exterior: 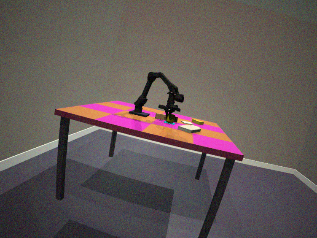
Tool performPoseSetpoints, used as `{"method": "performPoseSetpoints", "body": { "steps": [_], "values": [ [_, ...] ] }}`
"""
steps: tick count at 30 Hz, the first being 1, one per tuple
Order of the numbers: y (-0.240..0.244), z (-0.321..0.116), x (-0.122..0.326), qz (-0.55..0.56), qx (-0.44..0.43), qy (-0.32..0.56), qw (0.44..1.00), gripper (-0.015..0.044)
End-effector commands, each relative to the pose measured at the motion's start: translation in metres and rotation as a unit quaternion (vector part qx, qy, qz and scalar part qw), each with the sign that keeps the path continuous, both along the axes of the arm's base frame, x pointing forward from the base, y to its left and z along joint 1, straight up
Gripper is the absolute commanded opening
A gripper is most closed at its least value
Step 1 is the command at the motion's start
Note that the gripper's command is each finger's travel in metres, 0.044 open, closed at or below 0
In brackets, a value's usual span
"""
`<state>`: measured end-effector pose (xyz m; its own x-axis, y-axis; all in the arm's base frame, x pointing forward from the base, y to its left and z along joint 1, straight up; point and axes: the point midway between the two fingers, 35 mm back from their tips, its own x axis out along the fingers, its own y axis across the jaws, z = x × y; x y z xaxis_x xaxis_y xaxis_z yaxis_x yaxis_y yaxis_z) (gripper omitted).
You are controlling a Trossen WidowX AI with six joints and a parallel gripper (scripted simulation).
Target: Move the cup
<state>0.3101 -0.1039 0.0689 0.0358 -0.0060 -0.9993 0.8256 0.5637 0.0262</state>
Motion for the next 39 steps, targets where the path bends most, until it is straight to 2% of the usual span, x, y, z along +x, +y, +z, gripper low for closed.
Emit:
{"method": "performPoseSetpoints", "body": {
  "steps": [1, 9, 15, 39],
  "values": [
    [0.0, 0.0, 0.0, 0.0, 0.0, 0.0, 1.0, 0.0],
    [0.0, 0.0, 0.0, 0.0, 0.0, 0.0, 1.0, 0.0],
    [0.0, 0.0, 0.0, 0.0, 0.0, 0.0, 1.0, 0.0147],
    [0.0, 0.021, 0.001, 0.001, 0.0, 0.001, 1.0, 0.0147]
  ]
}}
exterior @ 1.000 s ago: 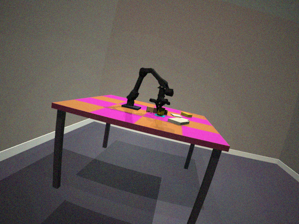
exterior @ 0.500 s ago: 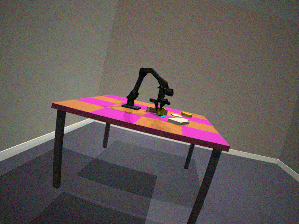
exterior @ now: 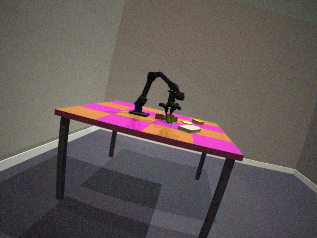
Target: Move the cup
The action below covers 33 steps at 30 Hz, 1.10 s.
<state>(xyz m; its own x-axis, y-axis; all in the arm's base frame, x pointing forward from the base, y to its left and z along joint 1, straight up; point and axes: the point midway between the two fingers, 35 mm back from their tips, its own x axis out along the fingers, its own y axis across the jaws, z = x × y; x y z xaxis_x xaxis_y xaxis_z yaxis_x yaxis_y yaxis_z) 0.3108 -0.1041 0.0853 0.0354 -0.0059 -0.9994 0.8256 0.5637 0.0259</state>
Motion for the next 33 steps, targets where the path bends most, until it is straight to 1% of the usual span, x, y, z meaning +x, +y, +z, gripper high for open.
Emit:
{"method": "performPoseSetpoints", "body": {
  "steps": [1, 26, 33],
  "values": [
    [0.0, 0.006, 0.0, 0.001, 0.0, 0.0, 1.0, 0.0147],
    [0.0, 0.034, 0.0, 0.001, -0.001, 0.002, 1.0, 0.0147],
    [0.0, 0.031, 0.0, 0.001, 0.0, 0.001, 1.0, 0.033]
  ]
}}
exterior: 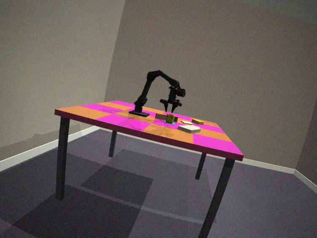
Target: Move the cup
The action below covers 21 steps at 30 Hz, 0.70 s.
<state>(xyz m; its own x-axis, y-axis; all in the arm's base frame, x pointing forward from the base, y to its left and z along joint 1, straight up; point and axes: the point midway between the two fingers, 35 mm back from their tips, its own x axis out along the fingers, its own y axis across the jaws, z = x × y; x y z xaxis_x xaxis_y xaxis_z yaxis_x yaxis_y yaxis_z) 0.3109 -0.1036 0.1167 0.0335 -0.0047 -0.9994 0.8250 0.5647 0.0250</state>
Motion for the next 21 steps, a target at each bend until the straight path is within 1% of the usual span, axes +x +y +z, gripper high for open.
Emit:
{"method": "performPoseSetpoints", "body": {
  "steps": [1, 4, 5, 21],
  "values": [
    [0.0, -0.001, 0.0, 0.0, 0.0, 0.0, 1.0, 0.0357],
    [0.0, 0.002, 0.0, 0.0, 0.0, 0.0, 1.0, 0.0435],
    [0.0, 0.004, 0.0, 0.0, 0.0, 0.0, 1.0, 0.044],
    [-0.001, 0.051, 0.001, 0.001, -0.001, 0.001, 1.0, 0.044]
  ]
}}
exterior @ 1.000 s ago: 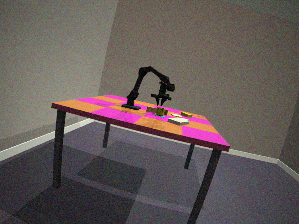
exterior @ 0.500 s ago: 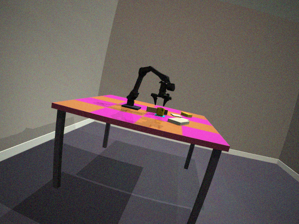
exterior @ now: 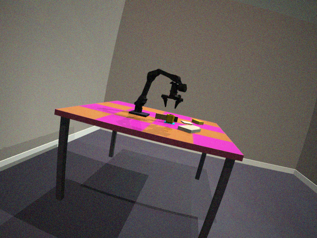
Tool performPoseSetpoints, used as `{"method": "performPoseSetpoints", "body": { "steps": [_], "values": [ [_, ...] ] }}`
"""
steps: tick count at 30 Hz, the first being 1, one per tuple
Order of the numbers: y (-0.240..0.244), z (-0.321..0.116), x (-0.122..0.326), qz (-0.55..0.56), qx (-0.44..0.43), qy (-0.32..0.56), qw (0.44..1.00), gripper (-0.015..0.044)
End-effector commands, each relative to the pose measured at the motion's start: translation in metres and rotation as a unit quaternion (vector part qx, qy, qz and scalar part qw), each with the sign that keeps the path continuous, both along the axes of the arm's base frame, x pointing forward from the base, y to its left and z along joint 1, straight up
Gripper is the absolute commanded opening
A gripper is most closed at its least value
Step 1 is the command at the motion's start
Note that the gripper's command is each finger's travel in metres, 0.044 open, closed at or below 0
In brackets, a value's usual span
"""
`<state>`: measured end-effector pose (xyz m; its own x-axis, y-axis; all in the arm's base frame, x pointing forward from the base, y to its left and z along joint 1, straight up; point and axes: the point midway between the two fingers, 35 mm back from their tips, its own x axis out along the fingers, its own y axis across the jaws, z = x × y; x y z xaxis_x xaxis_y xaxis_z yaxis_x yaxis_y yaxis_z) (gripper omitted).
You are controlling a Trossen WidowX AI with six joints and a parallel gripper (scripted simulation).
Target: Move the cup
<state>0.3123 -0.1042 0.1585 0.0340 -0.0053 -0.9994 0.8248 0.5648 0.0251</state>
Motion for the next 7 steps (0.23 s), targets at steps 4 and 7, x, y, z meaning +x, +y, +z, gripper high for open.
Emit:
{"method": "performPoseSetpoints", "body": {
  "steps": [4, 7],
  "values": [
    [0.0, 0.019, 0.0, 0.001, -0.001, 0.001, 1.0, 0.044],
    [0.0, 0.022, 0.0, 0.001, -0.001, 0.001, 1.0, 0.044]
  ]
}}
